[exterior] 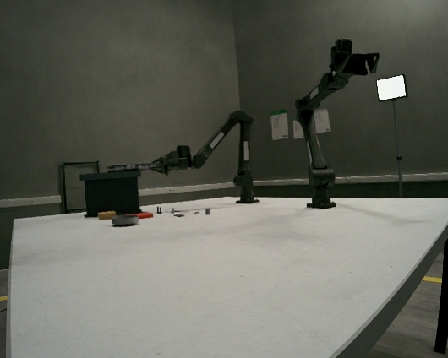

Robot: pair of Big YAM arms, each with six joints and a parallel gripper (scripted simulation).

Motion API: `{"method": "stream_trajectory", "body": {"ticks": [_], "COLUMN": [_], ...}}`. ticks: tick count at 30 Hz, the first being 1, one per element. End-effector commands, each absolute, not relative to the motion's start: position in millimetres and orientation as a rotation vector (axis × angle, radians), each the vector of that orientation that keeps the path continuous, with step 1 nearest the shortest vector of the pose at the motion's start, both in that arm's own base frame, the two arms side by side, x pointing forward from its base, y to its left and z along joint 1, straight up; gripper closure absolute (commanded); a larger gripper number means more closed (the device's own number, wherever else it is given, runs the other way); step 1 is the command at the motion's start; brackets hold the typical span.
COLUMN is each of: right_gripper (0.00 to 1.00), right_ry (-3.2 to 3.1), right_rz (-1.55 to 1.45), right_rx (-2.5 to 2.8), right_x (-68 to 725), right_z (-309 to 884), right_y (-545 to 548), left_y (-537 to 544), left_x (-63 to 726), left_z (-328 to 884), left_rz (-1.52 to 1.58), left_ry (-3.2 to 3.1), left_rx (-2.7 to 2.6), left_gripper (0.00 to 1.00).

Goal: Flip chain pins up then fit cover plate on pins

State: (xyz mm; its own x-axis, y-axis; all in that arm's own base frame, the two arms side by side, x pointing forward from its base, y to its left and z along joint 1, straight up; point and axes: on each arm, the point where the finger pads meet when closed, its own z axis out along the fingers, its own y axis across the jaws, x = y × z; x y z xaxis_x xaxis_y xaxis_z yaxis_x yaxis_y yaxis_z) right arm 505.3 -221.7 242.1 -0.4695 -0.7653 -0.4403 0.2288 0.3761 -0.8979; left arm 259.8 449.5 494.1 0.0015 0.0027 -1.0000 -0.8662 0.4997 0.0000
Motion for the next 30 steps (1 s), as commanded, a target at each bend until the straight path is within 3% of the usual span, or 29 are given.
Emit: {"method": "stream_trajectory", "body": {"ticks": [1,30], "right_gripper": [0.81,0.81], "right_ry": [1.571,1.56], "right_rz": [-1.318,-1.45], "right_rx": [-0.471,-0.632], "right_x": [521.8,525.4], "right_z": [277.2,272.4], "right_y": [-222.9,-216.5], "left_y": [448.0,448.0], "left_x": [264.4,264.4], "left_z": [536.0,536.0], "left_rz": [0.83,0.83], "left_ry": [1.348,1.348], "left_rx": [-0.773,-0.773], "left_gripper": [0.0,0.0]}}
